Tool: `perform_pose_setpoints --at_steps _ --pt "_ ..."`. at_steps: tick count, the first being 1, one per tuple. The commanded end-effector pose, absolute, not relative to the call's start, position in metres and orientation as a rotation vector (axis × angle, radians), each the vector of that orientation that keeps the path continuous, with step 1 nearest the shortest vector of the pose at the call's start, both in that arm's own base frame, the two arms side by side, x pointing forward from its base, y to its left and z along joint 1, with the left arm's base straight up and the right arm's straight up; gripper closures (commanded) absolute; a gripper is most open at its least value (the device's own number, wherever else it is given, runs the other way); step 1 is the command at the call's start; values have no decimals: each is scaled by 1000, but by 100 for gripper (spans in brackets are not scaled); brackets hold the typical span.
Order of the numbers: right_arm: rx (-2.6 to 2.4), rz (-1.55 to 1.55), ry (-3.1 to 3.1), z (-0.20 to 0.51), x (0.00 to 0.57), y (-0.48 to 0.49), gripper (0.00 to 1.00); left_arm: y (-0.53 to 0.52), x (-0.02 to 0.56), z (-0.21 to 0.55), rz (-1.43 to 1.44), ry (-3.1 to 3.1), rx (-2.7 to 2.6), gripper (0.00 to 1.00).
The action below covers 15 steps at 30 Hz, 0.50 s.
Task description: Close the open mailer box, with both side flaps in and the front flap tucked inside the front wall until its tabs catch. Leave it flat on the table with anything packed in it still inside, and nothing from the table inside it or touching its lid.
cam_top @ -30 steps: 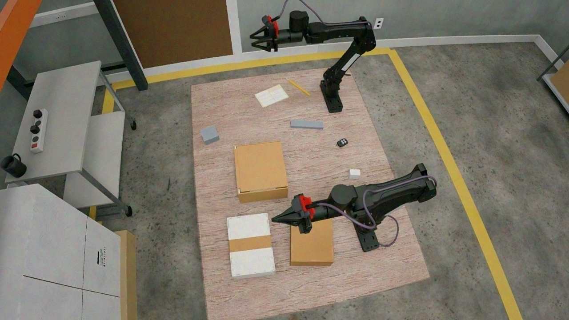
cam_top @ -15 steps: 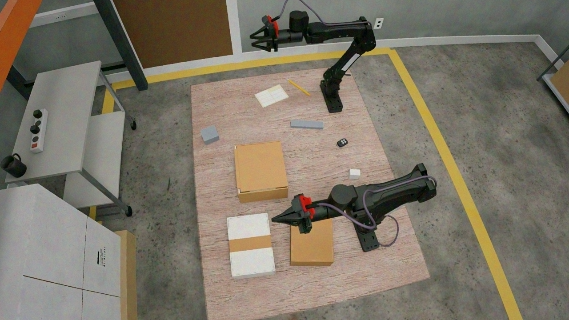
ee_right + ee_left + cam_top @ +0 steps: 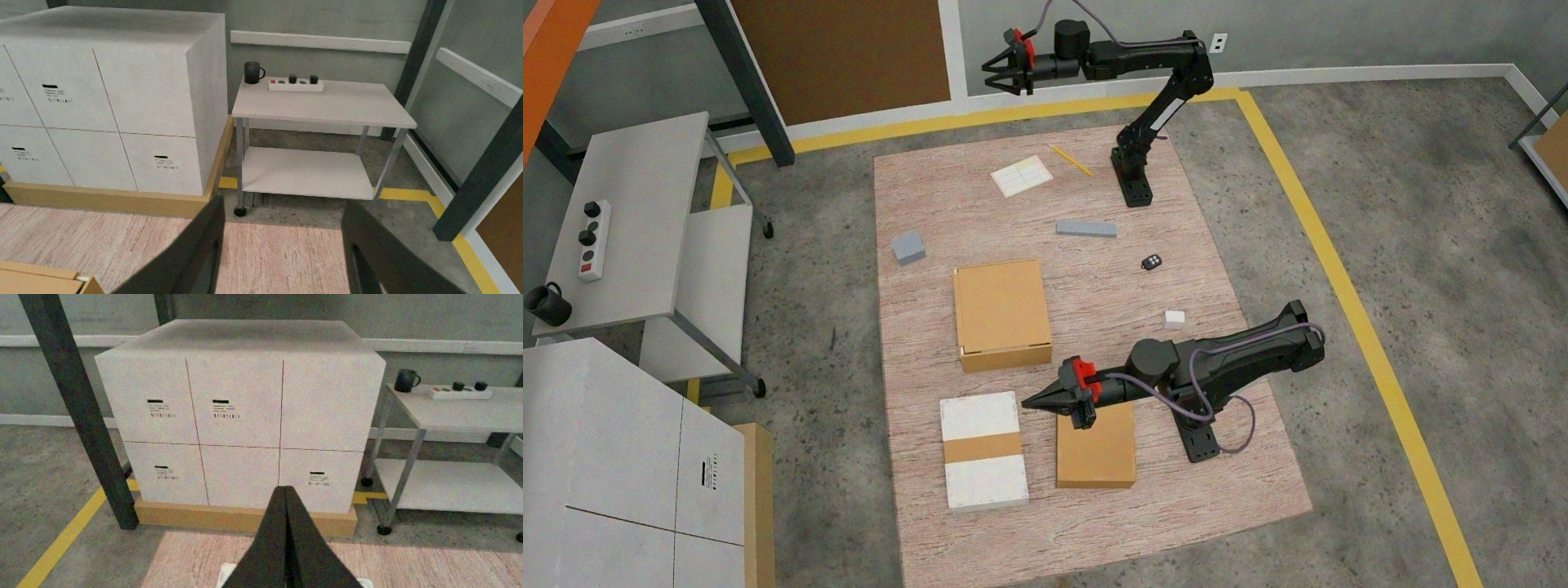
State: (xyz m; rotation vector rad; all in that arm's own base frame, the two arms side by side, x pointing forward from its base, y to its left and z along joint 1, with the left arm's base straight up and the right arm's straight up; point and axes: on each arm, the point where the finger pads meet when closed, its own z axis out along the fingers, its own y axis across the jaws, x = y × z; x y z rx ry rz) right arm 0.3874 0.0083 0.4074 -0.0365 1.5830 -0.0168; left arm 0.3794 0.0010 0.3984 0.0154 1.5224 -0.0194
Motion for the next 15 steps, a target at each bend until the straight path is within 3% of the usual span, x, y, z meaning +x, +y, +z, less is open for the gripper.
perform_pose_setpoints --at_steps 1,15 --pt "-40 -3 1544 422 381 10 51 7 373 431 3 1448 4 99" --pt "-34 -10 1527 428 380 8 51 6 371 433 1 1441 5 99"
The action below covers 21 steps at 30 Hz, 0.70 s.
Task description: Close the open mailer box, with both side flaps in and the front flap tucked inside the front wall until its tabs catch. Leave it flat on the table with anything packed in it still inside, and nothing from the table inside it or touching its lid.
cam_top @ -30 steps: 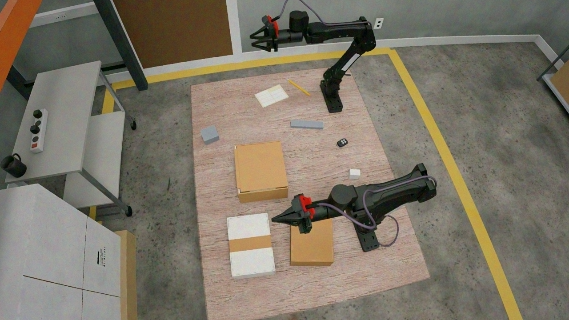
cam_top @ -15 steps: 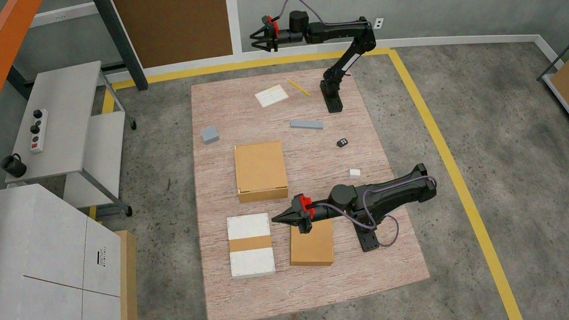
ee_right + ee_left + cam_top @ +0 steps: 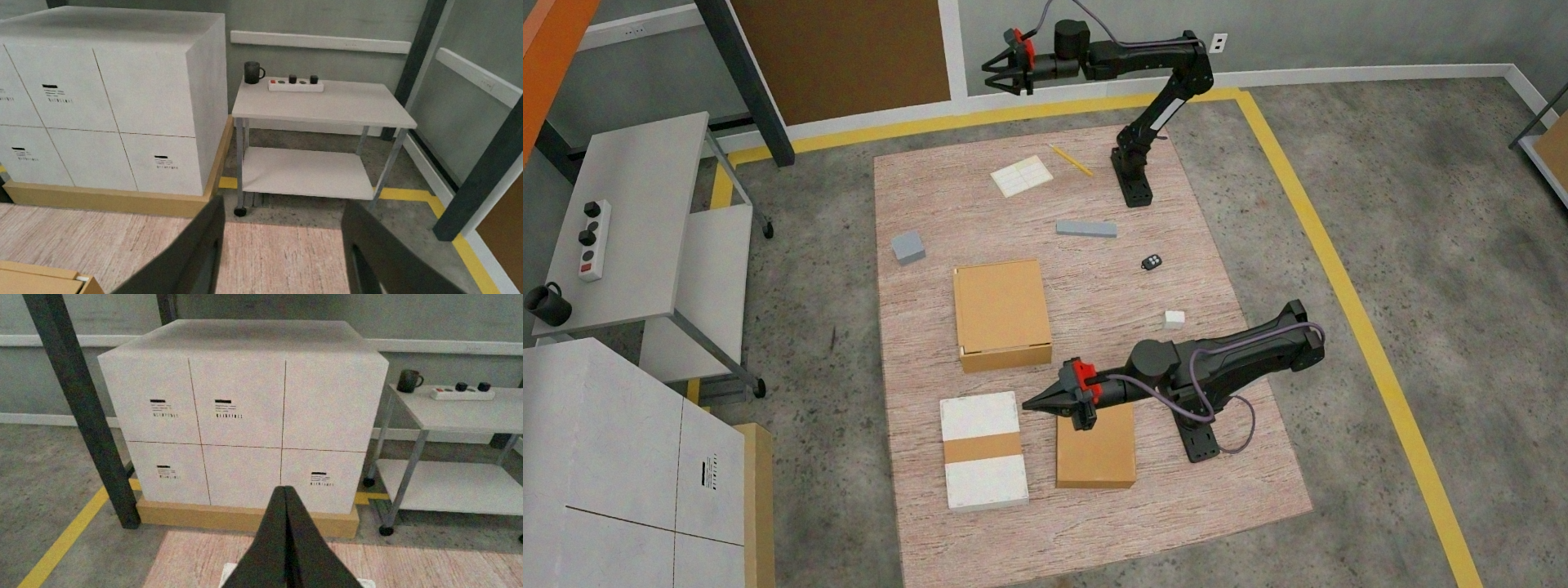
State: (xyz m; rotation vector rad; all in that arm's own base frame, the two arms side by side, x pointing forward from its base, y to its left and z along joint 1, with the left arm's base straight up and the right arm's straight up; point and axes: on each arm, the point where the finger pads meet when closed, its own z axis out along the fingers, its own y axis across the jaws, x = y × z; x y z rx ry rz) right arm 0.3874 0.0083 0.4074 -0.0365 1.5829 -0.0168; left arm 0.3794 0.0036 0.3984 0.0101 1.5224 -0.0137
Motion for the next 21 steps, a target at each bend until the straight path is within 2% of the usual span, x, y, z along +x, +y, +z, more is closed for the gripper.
perform_pose_setpoints --at_steps 1,21 --pt "-34 -10 1526 429 380 7 51 6 371 434 1 1441 5 99" --pt "-34 -11 1507 436 378 8 51 9 368 437 6 1432 -1 99"
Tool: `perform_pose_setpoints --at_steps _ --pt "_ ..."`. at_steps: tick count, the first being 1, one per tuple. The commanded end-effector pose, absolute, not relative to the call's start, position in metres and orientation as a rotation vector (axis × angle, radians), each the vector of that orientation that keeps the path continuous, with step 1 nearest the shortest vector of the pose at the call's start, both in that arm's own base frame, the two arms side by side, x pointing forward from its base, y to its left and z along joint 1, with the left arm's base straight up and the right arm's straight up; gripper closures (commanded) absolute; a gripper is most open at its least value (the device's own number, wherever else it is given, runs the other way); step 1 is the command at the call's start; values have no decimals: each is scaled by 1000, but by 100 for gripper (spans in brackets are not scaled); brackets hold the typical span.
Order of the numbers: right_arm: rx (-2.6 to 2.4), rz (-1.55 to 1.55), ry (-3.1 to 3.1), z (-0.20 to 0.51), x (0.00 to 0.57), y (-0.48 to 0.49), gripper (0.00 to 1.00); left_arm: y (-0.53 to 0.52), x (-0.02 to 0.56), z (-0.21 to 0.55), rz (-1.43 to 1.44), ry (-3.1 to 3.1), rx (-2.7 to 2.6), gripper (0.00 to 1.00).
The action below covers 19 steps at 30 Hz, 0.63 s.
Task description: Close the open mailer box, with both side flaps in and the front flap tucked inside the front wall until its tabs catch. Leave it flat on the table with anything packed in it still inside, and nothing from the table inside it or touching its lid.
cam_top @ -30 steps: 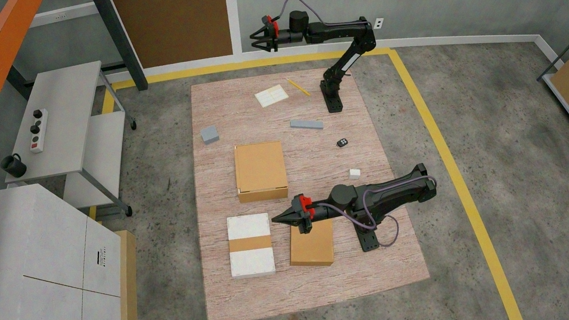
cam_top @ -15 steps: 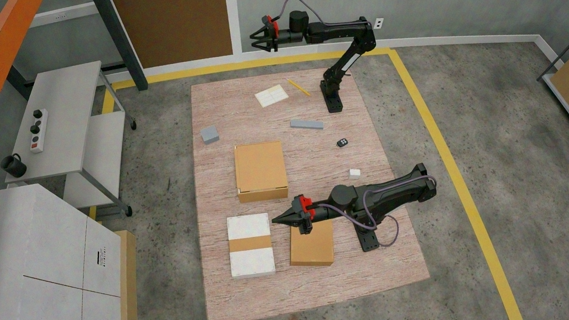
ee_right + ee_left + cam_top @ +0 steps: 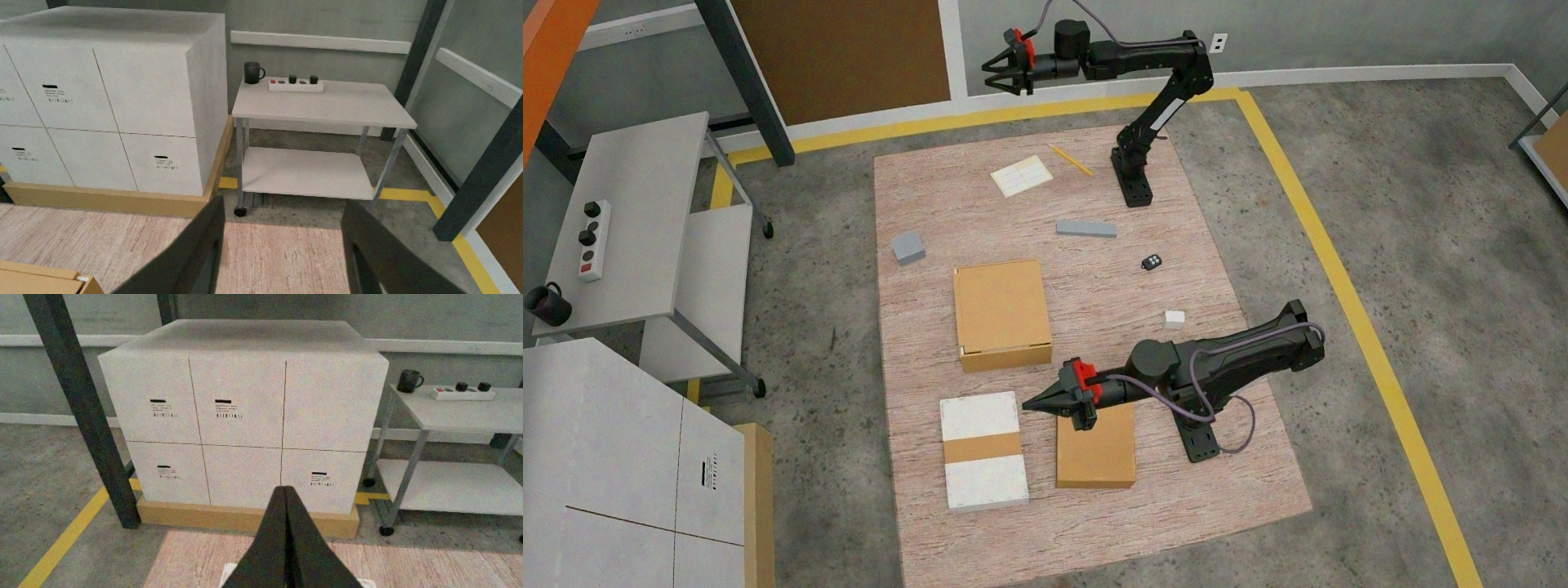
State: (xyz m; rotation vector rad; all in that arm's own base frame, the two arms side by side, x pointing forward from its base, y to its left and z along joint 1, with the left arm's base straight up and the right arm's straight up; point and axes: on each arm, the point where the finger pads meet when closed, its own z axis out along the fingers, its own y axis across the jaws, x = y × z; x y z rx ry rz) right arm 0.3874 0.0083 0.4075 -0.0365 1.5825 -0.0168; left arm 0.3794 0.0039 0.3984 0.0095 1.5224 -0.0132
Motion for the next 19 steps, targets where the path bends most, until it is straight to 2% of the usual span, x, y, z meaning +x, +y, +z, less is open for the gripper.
perform_pose_setpoints --at_steps 1,19 --pt "-33 -12 1506 437 378 7 51 9 367 437 6 1431 -1 99" --pt "-34 -11 1501 439 377 9 51 11 366 438 10 1427 -4 99"
